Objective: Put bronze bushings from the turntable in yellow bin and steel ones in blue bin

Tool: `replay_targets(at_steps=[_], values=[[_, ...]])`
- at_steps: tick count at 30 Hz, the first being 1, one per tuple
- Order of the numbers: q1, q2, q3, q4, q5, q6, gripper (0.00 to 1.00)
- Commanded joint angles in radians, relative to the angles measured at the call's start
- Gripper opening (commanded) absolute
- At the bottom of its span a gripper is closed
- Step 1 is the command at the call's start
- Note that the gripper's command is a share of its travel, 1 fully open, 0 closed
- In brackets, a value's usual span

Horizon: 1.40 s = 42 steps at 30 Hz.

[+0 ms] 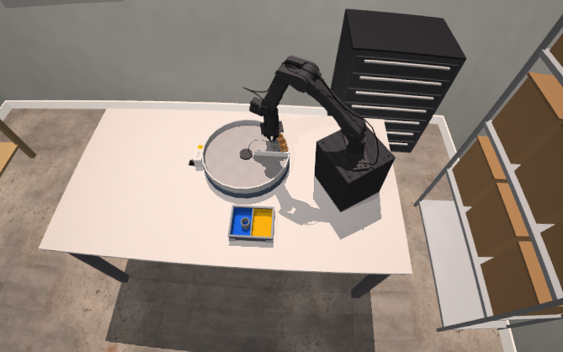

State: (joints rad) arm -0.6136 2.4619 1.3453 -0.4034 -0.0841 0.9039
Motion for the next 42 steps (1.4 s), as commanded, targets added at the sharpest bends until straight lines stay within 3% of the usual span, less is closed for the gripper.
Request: replay_targets(at_steps=[1,42], values=[[-0.008,-0.024,0.003,-0.007,0.003,-0.006,0.14],[0.007,-0.031,-0.015,-0.008,0.004,0.006,0.14]])
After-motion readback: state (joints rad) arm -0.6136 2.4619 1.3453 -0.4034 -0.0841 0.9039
